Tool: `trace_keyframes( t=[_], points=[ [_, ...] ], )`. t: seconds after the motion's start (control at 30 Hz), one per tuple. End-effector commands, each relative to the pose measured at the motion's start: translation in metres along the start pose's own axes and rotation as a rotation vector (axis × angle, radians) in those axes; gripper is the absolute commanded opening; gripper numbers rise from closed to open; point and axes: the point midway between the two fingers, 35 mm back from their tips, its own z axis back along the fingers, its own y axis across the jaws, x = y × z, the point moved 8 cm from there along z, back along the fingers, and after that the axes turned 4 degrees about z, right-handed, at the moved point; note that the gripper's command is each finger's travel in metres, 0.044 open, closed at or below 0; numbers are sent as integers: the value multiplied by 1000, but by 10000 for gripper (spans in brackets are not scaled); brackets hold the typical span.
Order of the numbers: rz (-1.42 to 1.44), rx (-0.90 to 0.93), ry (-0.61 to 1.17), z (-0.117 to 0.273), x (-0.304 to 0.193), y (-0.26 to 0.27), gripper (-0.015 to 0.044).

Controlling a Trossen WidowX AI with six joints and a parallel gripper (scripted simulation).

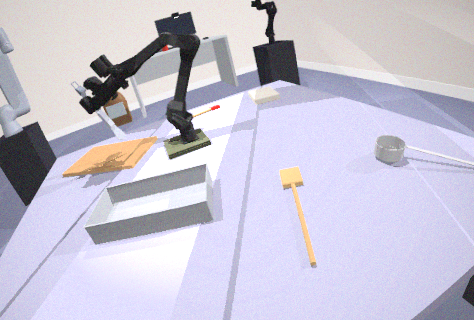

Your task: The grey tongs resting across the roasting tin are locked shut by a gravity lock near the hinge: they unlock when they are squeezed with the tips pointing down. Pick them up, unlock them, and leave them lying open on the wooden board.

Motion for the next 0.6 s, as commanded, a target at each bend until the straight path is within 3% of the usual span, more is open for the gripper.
trace_keyframes(
  t=[0.0,0.57],
  points=[
    [5,6,31,-4,10,0,-150],
    [13,26,278,-28,26,0,-150]
  ],
)
